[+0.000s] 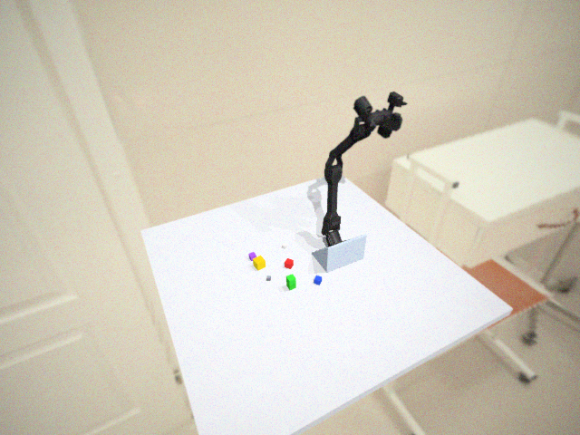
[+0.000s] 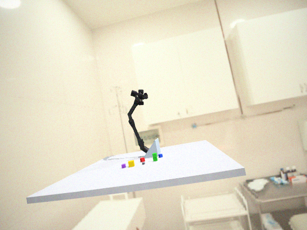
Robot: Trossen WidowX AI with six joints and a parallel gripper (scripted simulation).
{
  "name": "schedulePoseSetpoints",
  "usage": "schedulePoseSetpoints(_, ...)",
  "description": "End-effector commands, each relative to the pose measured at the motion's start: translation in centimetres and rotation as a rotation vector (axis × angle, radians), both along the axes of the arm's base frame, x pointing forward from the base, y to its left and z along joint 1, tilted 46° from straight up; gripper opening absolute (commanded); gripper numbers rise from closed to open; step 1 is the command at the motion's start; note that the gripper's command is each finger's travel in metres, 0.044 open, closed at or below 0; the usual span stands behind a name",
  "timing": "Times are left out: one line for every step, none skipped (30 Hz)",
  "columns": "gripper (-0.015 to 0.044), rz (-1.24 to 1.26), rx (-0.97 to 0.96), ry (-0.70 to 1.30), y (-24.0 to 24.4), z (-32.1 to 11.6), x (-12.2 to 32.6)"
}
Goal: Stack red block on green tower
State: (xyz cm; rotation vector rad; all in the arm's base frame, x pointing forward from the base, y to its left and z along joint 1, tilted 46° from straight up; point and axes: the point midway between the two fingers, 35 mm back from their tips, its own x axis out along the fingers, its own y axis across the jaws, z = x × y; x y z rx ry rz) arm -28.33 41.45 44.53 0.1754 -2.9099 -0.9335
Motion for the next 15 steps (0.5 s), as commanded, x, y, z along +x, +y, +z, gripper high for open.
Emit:
schedulePoseSetpoints(0.0426,-0.005,0.0,0.0,0.1,0.0,0.1)
schedulePoseSetpoints(0.044,-0.022,0.002,0.001,0.4,-0.2,0.3)
schedulePoseSetpoints(0.044,-0.049,0.004,0.002,1.0,-0.4,0.7)
schedulePoseSetpoints(0.044,-0.087,0.008,0.002,1.7,-0.6,1.3)
schedulePoseSetpoints(0.044,-0.136,0.012,0.0,2.7,-1.0,2.1)
schedulePoseSetpoints(0.044,-0.196,0.019,-0.004,3.8,-1.6,3.1)
schedulePoseSetpoints(0.044,-0.26,0.026,-0.013,5.0,-2.2,4.2)
schedulePoseSetpoints(0.044,-0.325,0.034,-0.025,6.2,-2.9,5.5)
schedulePoseSetpoints(0.044,-0.389,0.041,-0.04,7.2,-3.6,6.8)
schedulePoseSetpoints(0.044,-0.452,0.049,-0.059,8.2,-4.4,8.2)
schedulePoseSetpoints(0.044,-0.512,0.058,-0.083,9.2,-5.3,9.6)
schedulePoseSetpoints(0.044,-0.571,0.067,-0.111,10.1,-6.2,11.0)
schedulePoseSetpoints(0.044,-0.628,0.075,-0.142,11.0,-7.2,12.6)
schedulePoseSetpoints(0.044,-0.683,0.083,-0.176,11.7,-8.3,14.1)
schedulePoseSetpoints(0.044,-0.736,0.091,-0.214,12.3,-9.3,15.8)
